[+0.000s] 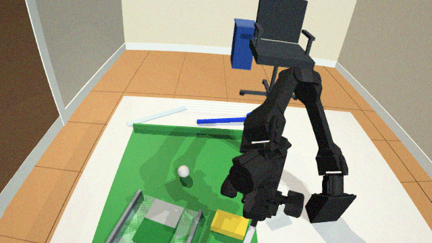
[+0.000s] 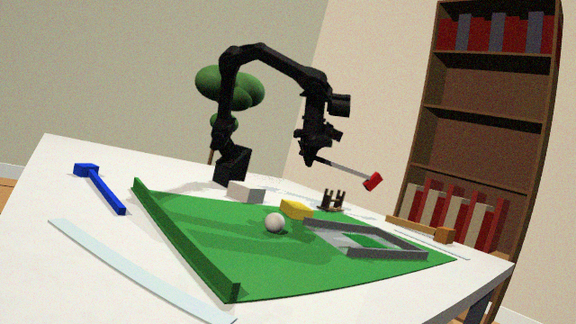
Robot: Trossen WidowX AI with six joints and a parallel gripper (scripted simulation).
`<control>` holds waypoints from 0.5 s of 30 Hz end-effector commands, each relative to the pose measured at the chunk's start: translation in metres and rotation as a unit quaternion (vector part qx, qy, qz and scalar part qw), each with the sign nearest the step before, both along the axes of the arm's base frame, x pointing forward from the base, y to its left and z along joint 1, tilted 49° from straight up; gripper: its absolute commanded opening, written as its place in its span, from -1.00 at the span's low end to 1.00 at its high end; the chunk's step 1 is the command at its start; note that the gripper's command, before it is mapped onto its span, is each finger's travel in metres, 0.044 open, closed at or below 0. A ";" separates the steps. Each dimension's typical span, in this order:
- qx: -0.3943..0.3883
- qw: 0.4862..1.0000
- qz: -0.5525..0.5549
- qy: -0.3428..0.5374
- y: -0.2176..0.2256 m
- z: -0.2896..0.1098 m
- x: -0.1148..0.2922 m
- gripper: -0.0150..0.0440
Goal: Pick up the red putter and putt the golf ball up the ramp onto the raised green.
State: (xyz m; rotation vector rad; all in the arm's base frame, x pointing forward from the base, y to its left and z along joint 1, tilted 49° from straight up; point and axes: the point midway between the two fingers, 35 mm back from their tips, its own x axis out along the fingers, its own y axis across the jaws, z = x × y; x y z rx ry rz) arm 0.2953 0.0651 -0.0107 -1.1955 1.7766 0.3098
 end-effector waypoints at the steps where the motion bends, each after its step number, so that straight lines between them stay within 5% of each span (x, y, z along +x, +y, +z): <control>1: -0.020 0.996 -0.068 -0.053 -0.019 0.024 -0.001 -0.49; 15: -0.079 0.926 -0.284 -0.236 -0.081 0.100 -0.015 -0.49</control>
